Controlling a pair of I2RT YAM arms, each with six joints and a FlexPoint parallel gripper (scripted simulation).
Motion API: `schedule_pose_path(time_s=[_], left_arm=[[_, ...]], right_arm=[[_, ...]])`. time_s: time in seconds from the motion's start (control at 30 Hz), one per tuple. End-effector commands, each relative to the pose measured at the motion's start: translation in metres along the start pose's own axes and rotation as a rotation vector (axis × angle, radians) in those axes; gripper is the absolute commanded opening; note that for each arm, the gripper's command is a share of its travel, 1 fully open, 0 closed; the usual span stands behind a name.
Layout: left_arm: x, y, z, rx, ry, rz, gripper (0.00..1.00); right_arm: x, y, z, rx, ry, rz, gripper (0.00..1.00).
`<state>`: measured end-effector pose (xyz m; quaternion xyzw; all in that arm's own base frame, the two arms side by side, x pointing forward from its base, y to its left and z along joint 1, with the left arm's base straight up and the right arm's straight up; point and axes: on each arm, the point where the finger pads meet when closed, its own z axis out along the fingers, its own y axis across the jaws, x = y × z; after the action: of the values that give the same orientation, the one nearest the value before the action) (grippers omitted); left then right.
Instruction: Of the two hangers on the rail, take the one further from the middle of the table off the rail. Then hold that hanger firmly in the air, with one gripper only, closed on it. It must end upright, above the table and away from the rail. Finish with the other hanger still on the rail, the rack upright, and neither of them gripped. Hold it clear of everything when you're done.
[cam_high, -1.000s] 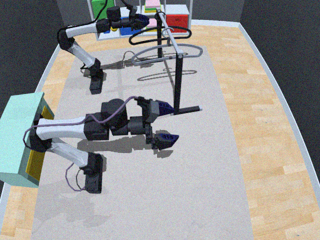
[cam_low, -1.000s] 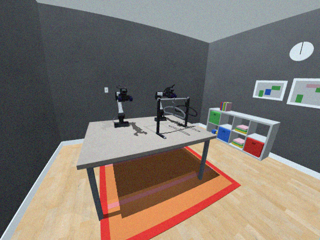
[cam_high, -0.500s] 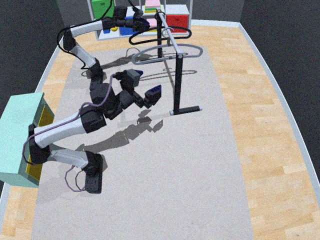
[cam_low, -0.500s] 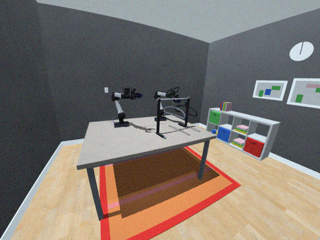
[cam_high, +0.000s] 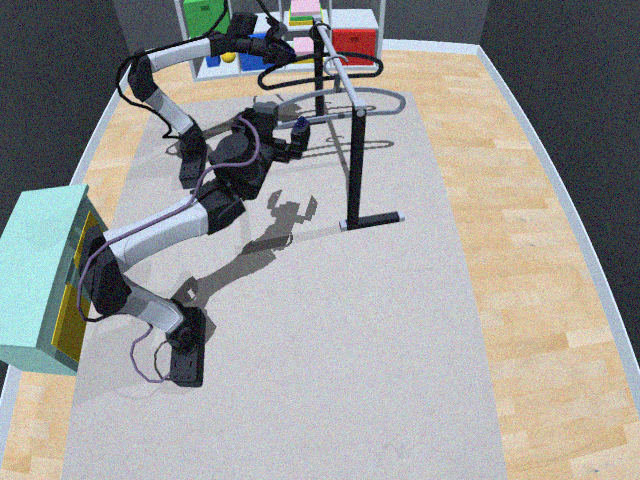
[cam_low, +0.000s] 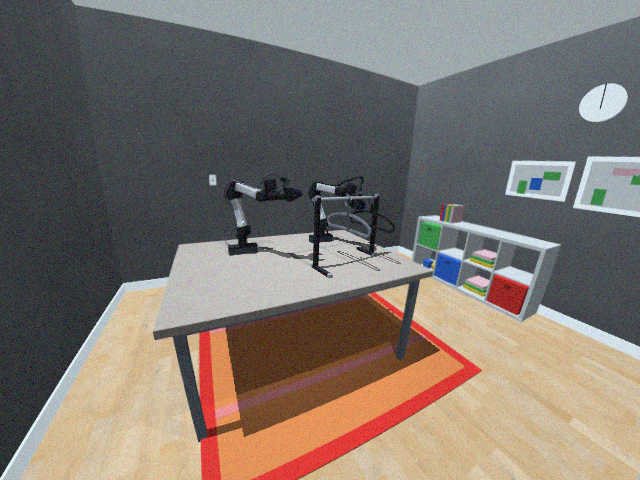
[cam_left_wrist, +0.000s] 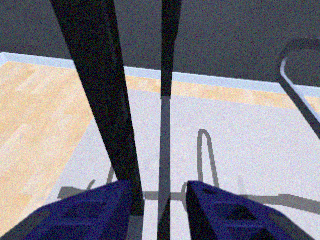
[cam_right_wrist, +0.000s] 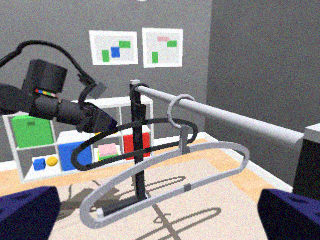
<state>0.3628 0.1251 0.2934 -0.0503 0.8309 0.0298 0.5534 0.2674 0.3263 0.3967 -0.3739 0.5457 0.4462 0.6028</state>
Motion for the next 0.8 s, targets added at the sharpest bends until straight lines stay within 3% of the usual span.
schedule_pose_path(time_s=[0.0,0.53,0.77], left_arm=[[-0.014,-0.002,0.0,0.012,-0.02,0.017,0.31],[-0.021,-0.004,0.022,0.006,-0.031,0.015,0.31],[-0.02,-0.004,0.032,0.006,-0.031,0.014,0.31]], right_arm=[[-0.036,0.017,0.016,-0.083,-0.099,-0.04,1.0],[-0.036,0.019,0.02,-0.082,-0.093,-0.04,1.0],[-0.012,0.025,0.02,-0.129,-0.002,-0.052,1.0]])
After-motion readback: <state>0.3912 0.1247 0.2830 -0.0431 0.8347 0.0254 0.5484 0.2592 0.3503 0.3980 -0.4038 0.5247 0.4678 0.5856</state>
